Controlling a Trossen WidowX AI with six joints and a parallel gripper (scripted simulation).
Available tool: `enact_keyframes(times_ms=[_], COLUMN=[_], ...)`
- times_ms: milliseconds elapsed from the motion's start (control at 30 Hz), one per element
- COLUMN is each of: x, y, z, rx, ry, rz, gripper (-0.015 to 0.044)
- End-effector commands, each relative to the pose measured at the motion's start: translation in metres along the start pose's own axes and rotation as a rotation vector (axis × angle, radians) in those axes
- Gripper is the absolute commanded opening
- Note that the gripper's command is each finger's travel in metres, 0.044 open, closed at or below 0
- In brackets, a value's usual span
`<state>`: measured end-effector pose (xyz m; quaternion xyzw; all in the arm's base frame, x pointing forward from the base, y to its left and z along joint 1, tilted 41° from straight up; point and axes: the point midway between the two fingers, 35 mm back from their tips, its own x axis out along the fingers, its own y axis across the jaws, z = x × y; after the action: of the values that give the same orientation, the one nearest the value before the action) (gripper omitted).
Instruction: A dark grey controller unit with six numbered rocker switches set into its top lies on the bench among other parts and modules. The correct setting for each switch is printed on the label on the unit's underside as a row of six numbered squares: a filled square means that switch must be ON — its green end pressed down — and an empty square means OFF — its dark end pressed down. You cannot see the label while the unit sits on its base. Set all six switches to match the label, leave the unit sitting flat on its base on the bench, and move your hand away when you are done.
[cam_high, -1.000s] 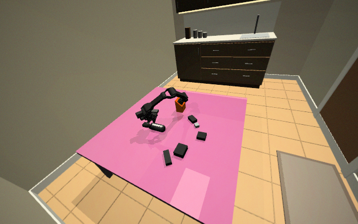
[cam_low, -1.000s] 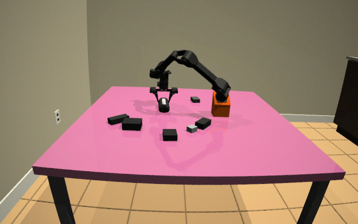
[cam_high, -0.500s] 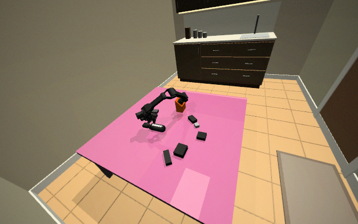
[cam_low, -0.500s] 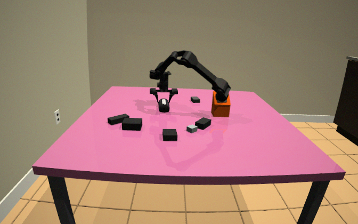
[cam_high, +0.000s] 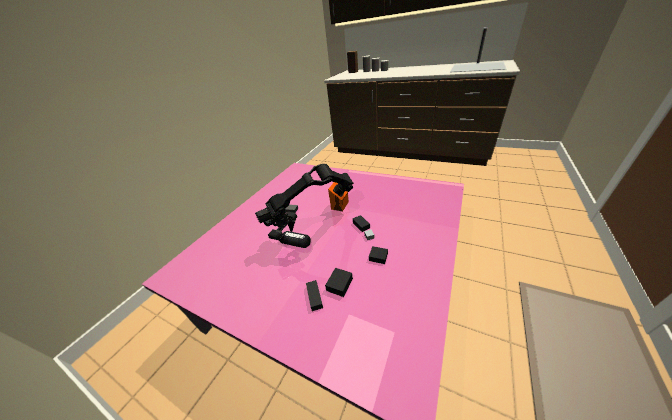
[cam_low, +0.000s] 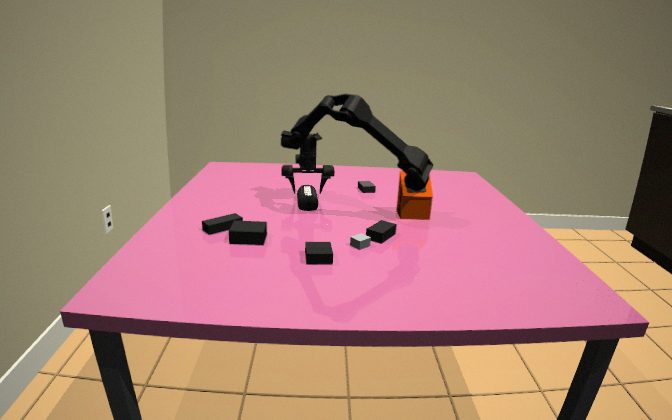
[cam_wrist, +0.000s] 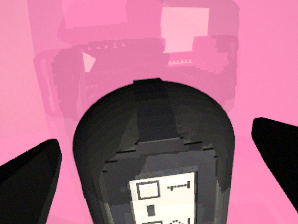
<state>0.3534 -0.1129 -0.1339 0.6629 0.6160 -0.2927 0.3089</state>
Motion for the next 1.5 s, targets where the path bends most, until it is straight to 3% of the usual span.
enact_keyframes(times_ms=[0, 100, 800, 933, 1333, 1467], x=[-0.025, -0.036, -0.036, -0.037, -0.050, -0.054], y=[0.002, 0.001, 0.001, 0.000, -0.008, -0.011], z=[-0.036, -0.053, -0.053, -0.052, -0.047, -0.046], rx=[-0.002, -0.002, -0.002, -0.092, -0.842, -1.092], ry=[0.000, 0.001, 0.001, 0.005, -0.045, -0.097], rz=[0.004, 0.003, 0.003, 0.027, 0.224, 0.283], gripper=[0.0440, 0.0440, 0.0440, 0.0335, 0.0020, 0.0000])
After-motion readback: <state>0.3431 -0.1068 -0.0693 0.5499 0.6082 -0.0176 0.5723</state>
